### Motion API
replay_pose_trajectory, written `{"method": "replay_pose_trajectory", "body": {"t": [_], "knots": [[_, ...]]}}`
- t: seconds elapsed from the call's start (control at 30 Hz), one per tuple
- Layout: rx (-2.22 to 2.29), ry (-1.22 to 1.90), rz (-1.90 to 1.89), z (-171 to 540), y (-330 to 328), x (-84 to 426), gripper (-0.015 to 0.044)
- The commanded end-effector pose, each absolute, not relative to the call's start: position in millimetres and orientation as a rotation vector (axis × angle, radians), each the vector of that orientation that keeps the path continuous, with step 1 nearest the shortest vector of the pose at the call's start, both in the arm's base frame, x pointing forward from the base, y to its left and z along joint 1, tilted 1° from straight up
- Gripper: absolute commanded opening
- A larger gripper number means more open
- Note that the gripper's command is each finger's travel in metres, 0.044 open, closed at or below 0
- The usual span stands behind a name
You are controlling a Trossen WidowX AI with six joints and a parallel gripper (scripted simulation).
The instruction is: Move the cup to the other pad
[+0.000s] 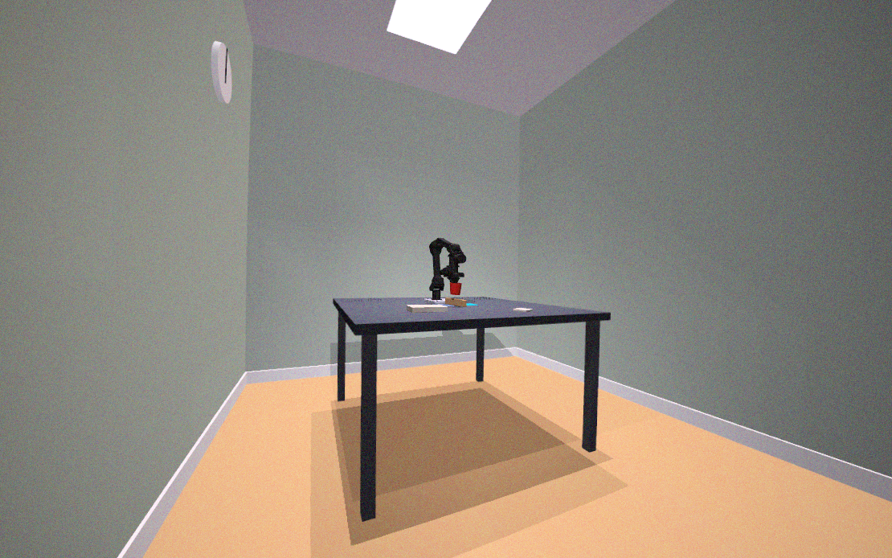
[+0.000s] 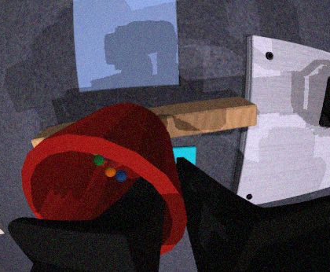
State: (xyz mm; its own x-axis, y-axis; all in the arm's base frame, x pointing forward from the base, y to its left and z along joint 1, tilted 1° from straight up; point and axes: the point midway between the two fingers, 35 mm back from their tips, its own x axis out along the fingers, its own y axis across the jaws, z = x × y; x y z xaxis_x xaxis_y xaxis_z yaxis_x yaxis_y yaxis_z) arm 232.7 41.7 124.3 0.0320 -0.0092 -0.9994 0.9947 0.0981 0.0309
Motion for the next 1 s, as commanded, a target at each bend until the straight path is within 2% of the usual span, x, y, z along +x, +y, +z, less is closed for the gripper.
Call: {"method": "replay_pose_trajectory", "body": {"t": [0.0, 0.97], "knots": [[1.144, 1.226, -1.121, 124, 50, 230, 0.0000], [1.147, 1.230, -1.120, 126, 99, 219, 0.0000]]}}
